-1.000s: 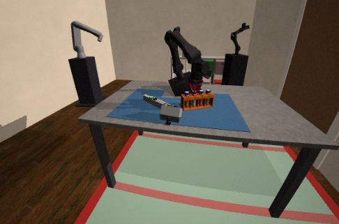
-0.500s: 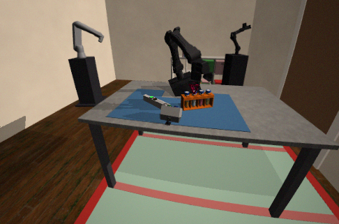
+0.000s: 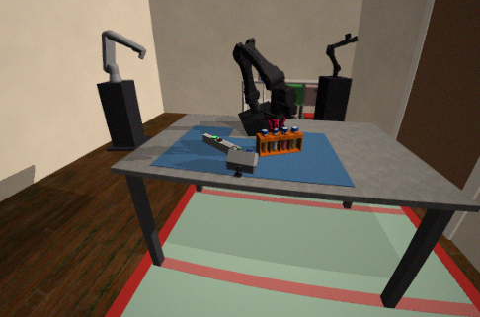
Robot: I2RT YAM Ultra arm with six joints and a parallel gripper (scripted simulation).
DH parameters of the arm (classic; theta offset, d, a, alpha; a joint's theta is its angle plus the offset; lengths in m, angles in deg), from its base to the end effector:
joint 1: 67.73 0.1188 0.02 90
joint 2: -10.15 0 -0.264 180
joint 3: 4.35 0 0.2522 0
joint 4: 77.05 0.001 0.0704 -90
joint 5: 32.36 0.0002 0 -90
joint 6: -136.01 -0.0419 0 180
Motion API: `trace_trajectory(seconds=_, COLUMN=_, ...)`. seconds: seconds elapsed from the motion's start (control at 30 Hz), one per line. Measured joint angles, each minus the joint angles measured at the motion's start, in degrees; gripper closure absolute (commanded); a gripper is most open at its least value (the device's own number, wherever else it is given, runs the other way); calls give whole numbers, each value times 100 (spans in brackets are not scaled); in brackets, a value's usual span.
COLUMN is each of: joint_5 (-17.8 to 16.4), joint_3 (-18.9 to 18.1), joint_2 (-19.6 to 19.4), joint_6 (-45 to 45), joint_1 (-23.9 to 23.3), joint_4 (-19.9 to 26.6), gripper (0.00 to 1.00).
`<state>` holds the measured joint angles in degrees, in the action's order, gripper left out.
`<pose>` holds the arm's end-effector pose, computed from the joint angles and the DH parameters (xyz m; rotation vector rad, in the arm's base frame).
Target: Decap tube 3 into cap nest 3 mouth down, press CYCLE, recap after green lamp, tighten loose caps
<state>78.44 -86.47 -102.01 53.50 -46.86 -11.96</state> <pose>0.3113 0.1038 0.1279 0.7697 -2.9442 0.5706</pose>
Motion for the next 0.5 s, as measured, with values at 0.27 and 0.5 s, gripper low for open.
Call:
trace_trajectory(seconds=0.27, joint_5=-2, joint_3=4, joint_2=0, joint_6=-1917, joint_1=0, joint_4=-7, gripper=100)
trace_trajectory(seconds=0.5, joint_5=-2, joint_3=9, joint_2=0, joint_6=-3860, joint_1=-2, joint_4=-11, gripper=100)
